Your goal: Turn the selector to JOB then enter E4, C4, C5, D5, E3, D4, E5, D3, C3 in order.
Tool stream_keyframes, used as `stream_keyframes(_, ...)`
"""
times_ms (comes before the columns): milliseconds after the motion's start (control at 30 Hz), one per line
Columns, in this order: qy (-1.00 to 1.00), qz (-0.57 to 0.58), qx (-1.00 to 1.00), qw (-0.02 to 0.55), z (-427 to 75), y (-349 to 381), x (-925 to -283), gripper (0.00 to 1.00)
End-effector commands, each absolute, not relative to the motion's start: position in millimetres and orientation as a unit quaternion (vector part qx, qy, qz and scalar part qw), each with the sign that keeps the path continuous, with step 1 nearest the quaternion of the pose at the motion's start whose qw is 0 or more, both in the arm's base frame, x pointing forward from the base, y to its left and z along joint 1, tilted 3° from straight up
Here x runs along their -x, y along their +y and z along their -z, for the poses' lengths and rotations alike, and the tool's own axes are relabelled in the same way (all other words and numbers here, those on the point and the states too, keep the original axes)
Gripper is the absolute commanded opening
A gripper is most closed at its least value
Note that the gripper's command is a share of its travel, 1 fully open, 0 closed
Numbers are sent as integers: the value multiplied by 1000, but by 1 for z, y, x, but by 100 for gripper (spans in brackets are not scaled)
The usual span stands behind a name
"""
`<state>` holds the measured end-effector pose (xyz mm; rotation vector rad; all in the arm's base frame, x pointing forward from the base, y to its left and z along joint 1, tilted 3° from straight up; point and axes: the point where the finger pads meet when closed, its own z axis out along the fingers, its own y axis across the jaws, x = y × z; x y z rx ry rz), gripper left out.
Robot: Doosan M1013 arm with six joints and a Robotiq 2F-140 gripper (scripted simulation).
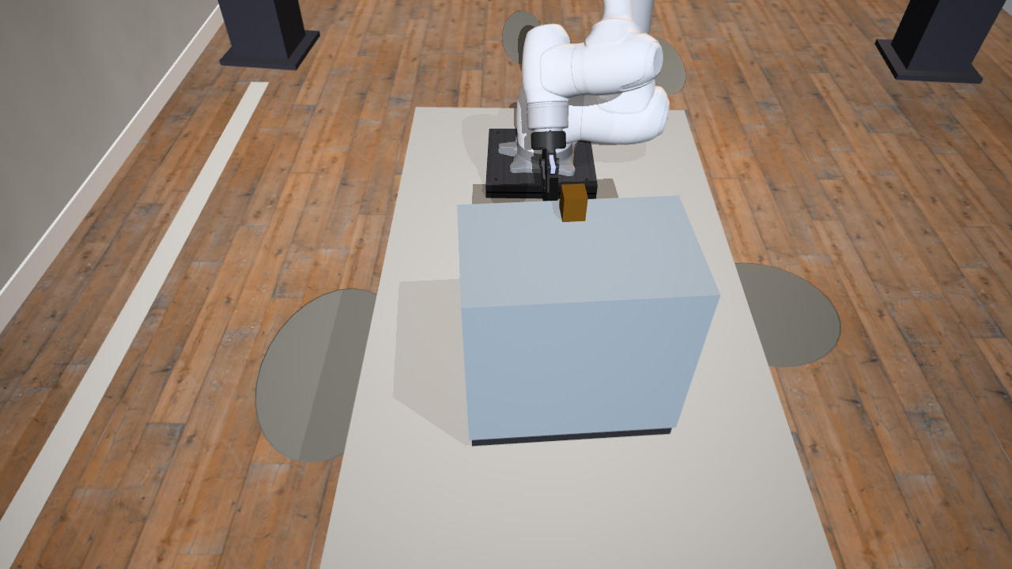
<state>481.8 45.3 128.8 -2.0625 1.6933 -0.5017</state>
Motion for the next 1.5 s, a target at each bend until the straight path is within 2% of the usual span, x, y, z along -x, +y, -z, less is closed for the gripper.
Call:
stream_keyframes(0,611,181,741,211,-120,70,-464,0)
stream_keyframes(1467,611,181,741,211,-100,78,-471,0)
